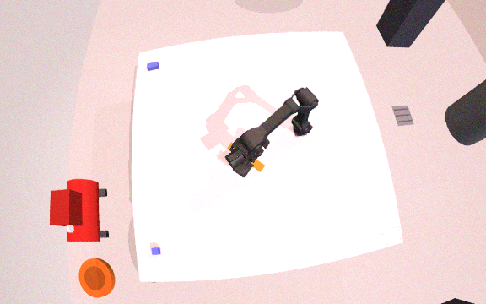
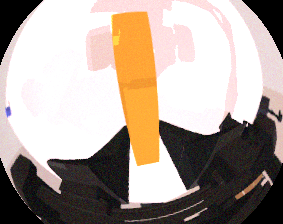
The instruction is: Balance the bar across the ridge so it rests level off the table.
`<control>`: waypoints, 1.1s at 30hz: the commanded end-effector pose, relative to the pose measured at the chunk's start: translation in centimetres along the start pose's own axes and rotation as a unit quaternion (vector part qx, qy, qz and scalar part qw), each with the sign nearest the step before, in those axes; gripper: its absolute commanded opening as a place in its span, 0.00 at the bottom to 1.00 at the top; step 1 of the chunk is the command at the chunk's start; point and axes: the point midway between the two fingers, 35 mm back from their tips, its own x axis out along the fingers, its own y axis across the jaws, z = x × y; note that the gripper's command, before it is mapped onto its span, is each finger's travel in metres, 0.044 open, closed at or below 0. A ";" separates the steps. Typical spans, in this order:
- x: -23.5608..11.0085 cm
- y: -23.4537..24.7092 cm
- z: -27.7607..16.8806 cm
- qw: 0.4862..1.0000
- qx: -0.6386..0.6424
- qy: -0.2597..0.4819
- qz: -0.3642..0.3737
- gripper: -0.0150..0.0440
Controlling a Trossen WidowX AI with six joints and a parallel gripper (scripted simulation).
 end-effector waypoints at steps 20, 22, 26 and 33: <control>0.0 0.0 0.0 1.000 0.000 0.000 0.000 0.54; 0.0 0.0 0.0 1.000 0.000 0.000 0.000 0.54; 0.0 0.0 0.0 1.000 0.000 0.000 0.000 0.54; 0.0 0.0 0.0 1.000 0.000 0.000 0.000 0.54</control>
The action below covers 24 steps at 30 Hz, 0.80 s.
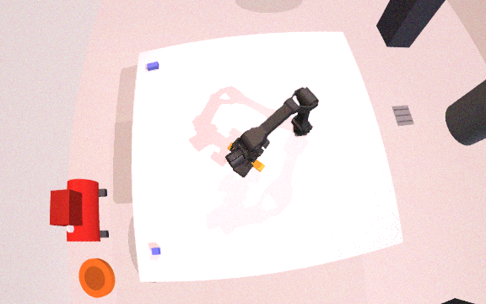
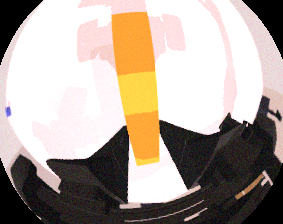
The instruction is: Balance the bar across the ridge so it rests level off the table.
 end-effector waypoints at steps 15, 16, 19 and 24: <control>0.0 0.0 0.0 1.000 0.000 0.000 0.000 0.55; 0.0 0.0 0.0 1.000 0.000 0.000 0.000 0.55; 0.0 0.0 0.0 1.000 0.000 0.000 0.000 0.55; 0.0 0.0 0.0 1.000 0.000 0.000 0.000 0.57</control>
